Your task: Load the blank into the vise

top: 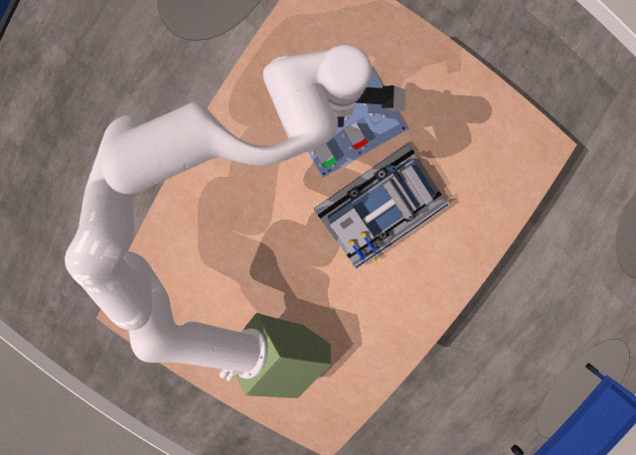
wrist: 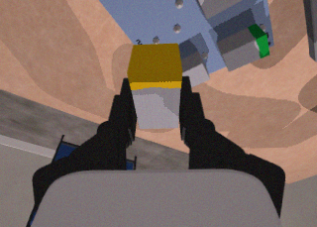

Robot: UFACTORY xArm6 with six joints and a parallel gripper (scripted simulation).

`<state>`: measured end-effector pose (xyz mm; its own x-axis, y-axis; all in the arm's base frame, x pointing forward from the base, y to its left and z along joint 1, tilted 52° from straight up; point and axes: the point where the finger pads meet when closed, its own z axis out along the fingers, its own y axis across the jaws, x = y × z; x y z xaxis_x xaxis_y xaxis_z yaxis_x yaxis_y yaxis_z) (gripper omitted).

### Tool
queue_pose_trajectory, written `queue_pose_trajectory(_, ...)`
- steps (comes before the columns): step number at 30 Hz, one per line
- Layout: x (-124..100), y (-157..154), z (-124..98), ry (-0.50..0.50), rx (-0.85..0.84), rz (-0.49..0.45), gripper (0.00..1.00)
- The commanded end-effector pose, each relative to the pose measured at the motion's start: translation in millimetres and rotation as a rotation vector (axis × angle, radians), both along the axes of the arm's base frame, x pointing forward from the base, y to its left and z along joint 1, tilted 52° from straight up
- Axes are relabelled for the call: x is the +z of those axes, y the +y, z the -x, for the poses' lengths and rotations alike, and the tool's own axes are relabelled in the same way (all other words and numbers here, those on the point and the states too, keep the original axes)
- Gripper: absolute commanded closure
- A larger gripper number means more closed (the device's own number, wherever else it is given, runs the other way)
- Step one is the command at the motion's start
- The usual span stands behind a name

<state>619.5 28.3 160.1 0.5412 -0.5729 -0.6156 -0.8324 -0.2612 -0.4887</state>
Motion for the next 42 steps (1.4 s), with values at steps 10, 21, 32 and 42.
queue_pose_trajectory(10,1.5,-1.5,-0.8,0.134,-0.111,-0.020,1.00)
queue_pose_trajectory(21,1.5,-1.5,-0.8,0.294,-0.239,-0.045,1.00)
queue_pose_trajectory(32,1.5,-1.5,-0.8,0.365,-0.295,-0.056,1.00)
queue_pose_trajectory(42,1.5,-1.6,-0.8,0.490,-0.395,-0.075,1.00)
